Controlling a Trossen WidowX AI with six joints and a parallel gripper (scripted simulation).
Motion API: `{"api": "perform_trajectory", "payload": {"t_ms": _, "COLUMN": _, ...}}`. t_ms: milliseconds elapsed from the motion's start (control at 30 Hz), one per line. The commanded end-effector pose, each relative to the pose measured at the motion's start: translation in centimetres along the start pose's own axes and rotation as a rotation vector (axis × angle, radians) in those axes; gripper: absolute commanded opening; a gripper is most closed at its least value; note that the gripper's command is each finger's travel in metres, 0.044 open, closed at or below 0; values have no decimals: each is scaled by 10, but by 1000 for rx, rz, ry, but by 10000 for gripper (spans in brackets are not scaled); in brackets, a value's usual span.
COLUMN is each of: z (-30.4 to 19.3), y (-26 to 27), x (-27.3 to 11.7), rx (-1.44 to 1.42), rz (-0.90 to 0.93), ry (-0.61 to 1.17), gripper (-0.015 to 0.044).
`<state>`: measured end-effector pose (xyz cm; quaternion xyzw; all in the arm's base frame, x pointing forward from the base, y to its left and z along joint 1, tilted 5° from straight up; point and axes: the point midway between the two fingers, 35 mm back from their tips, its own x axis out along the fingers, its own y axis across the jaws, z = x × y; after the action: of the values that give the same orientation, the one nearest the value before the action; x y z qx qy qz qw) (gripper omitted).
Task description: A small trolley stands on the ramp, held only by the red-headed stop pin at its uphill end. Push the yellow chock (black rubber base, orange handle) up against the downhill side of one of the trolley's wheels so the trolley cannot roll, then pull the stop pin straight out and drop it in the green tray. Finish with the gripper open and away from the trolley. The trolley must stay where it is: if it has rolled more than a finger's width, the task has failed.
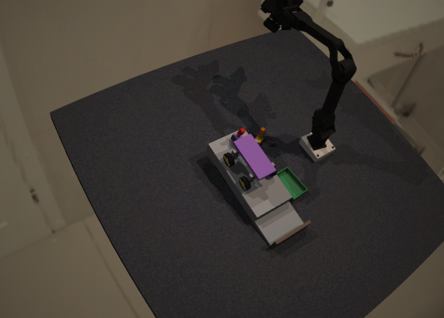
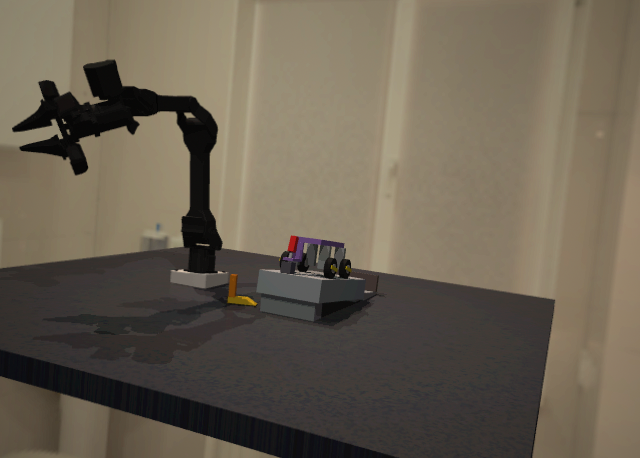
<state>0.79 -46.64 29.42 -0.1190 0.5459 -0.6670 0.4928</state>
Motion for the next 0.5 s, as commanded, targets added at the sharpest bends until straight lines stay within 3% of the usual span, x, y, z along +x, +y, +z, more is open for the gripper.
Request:
{"api": "perform_trajectory", "payload": {"t_ms": 0, "z": 15, "y": 49, "x": -30, "rx": -297, "rz": 146, "ry": -94, "gripper": 190}}
{"api": "perform_trajectory", "payload": {"t_ms": 467, "z": 9, "y": 171, "x": -128, "rx": -1040, "rz": 458, "ry": -385, "gripper": 190}}
